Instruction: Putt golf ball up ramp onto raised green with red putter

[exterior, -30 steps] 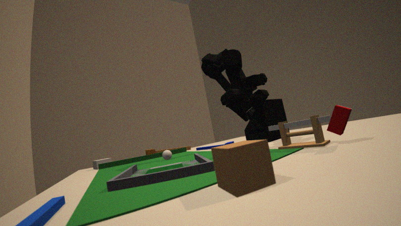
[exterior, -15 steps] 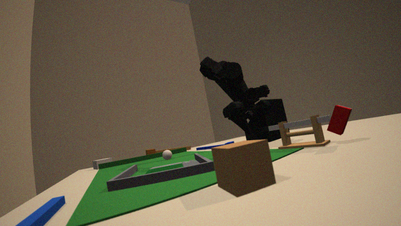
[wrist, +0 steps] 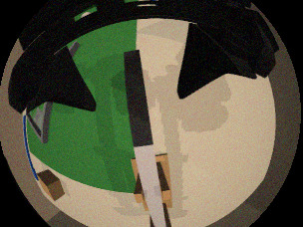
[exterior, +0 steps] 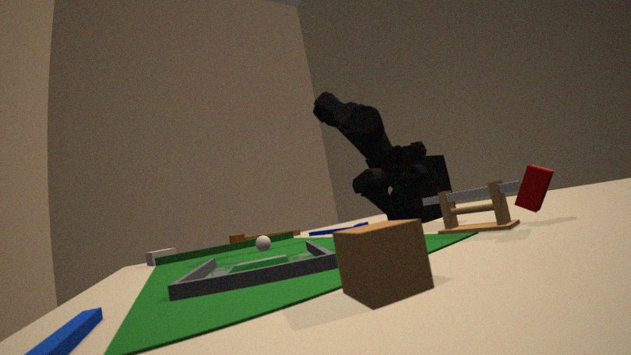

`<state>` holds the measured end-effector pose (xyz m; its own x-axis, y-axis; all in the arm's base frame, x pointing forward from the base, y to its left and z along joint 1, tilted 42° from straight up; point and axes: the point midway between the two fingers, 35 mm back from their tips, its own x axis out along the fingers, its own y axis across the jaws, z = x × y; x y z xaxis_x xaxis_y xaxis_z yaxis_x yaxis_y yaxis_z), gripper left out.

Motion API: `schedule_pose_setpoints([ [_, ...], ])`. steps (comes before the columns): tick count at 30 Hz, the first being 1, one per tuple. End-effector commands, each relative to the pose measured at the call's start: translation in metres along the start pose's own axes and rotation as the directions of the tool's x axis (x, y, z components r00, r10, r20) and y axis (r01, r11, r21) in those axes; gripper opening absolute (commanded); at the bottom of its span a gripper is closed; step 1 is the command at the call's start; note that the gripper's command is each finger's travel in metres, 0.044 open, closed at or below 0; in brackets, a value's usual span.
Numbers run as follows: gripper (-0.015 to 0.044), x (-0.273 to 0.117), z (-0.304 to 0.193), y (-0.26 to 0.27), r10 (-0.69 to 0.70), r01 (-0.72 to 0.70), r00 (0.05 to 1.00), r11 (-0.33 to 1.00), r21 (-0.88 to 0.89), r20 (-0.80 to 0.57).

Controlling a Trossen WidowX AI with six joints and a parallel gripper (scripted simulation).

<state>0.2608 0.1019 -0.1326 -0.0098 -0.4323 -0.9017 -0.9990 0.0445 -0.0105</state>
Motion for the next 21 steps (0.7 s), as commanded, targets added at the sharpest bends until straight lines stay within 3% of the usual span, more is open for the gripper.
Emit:
schedule_pose_setpoints([
  [1,0.0440,0.0074,-0.0034,0.0036,0.006,-0.007,1.000,1.000,-0.011,-0.010],
  [7,0.0440,0.0111,-0.0046,0.0037,0.006,-0.007,1.000,1.000,-0.011,-0.010],
  [21,0.0072,0.0086,-0.0029,0.0011,0.003,-0.003,1.000,1.000,-0.001,-0.003],
])
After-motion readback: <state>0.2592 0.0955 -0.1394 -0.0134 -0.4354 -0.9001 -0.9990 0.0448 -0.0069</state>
